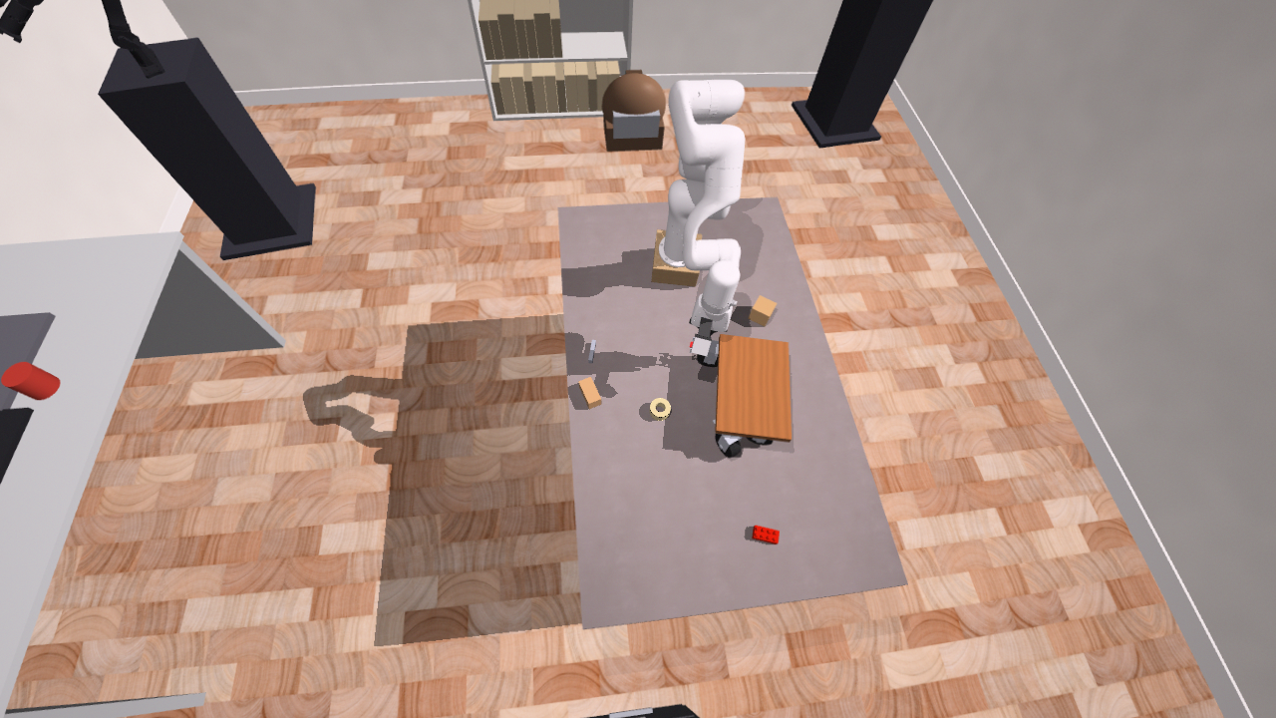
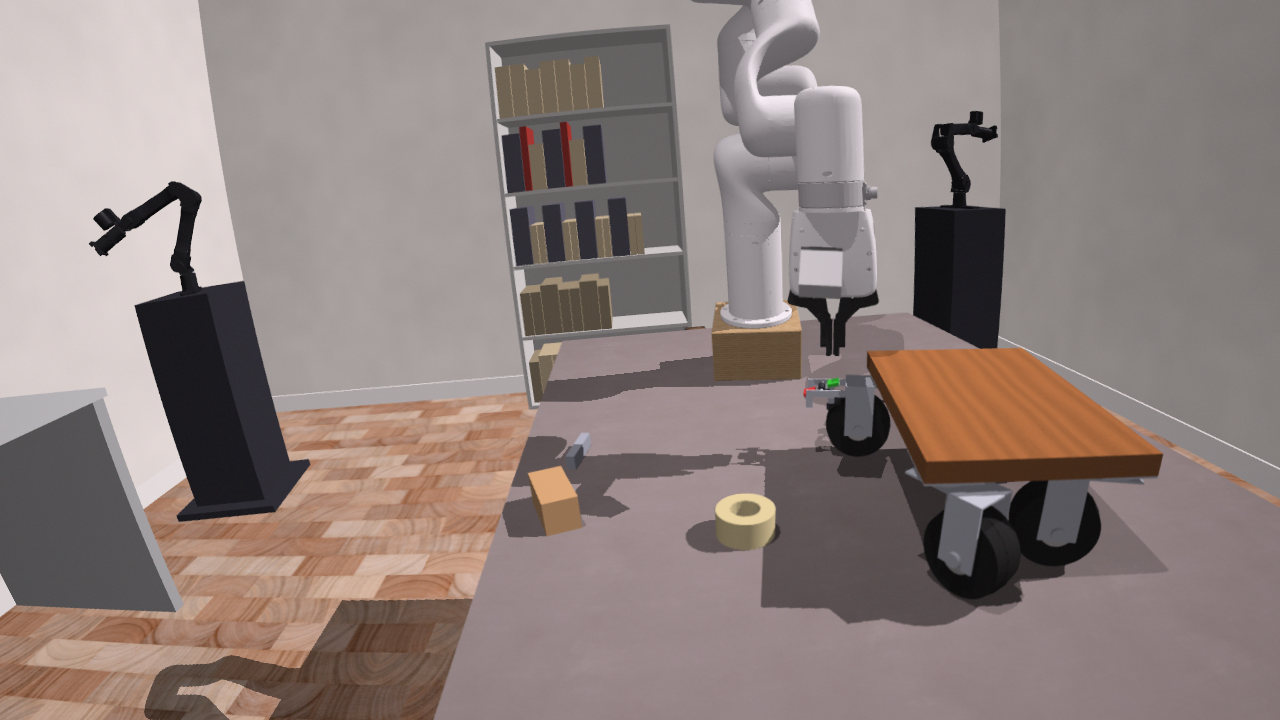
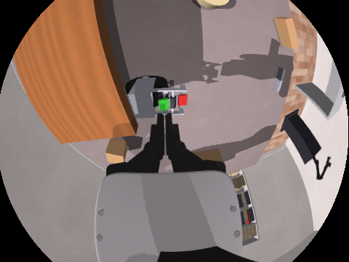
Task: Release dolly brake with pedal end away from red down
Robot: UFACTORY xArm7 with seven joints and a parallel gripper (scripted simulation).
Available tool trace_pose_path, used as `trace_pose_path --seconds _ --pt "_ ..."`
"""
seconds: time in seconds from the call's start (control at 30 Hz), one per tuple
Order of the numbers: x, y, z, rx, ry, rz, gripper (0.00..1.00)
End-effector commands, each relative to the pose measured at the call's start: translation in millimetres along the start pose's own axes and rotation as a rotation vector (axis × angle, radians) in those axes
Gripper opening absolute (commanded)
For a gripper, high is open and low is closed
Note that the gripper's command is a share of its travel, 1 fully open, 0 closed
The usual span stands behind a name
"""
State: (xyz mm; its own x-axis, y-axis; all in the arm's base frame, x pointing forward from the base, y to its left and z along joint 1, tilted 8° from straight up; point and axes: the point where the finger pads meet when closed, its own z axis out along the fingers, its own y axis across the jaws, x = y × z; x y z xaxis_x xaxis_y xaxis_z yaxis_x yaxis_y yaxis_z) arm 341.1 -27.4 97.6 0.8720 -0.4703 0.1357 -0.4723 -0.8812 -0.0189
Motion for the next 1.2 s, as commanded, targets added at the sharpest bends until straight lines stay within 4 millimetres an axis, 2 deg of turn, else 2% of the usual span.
trace_pose_path --seconds 0.0,0.53,1.17 --pt "2.0 -0.7 8.0 0.001 0.004 0.0 0.0" --pt "2.2 -0.7 29.8 0.001 0.004 0.0 0.0" --pt "2.2 -0.8 32.8 0.001 0.004 0.0 0.0"
